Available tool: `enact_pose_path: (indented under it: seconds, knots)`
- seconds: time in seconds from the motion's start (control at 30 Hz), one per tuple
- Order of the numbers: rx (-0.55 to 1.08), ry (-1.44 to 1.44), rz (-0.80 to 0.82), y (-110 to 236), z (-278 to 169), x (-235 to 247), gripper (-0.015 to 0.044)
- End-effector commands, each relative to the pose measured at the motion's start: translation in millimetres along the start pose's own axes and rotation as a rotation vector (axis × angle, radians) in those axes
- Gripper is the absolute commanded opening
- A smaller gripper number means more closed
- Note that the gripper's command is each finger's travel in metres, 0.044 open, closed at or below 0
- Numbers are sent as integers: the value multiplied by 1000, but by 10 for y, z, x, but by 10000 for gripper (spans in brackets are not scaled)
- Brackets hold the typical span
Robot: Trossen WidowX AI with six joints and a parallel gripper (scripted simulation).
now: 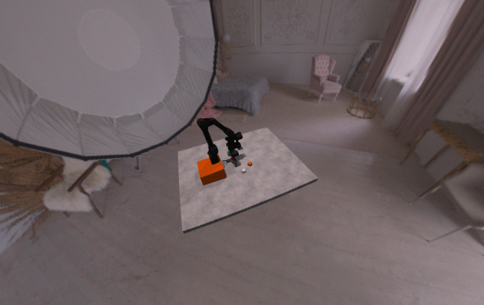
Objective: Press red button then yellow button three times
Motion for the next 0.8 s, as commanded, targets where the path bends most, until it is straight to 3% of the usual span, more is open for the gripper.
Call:
enact_pose_path:
  seconds: [0.0, 0.77]
  knots:
    - [2, -4, -2, -13, -9, -4, 20]
    - [3, -4, -2, -270, -8, -4, 20]
Point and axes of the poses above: the point midway between the two fingers, 35 mm back from their tips, its own y axis back along the fingers, its own x axis across the jaws, z = x × y, the point moved 1 cm from there along y, back along the fingers, and after that the axes turned 8 degrees about y, right-handed, at the moved point
